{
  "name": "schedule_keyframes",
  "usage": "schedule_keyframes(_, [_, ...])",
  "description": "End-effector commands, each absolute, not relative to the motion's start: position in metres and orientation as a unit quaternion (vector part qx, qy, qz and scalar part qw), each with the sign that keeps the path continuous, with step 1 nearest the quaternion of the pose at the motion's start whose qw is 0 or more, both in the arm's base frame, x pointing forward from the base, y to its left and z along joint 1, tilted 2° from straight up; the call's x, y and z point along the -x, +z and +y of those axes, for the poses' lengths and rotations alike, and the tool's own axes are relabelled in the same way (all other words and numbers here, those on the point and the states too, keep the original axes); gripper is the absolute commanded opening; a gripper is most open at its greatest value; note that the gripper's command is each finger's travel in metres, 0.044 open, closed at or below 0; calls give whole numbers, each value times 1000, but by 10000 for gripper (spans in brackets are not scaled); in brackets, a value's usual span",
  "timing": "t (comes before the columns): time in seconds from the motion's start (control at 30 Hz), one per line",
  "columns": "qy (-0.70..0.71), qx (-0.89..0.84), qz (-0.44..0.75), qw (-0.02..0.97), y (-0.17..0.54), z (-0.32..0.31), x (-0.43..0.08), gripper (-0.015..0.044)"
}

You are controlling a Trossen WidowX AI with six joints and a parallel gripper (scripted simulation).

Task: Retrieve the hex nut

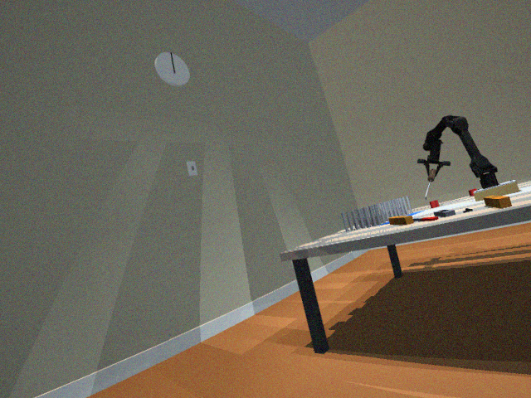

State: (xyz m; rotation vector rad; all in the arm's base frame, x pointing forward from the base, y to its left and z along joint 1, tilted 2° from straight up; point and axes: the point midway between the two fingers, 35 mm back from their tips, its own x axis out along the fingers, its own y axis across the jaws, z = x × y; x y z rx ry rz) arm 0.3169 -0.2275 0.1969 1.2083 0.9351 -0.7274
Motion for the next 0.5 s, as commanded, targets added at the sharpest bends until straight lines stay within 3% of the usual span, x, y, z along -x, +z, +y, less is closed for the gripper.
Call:
schedule_keyframes(0.0, [-299,-486,435,697,199,-215,-320,0])
schedule_keyframes(0.47, [-199,-297,509,783,198,-167,-329,0])
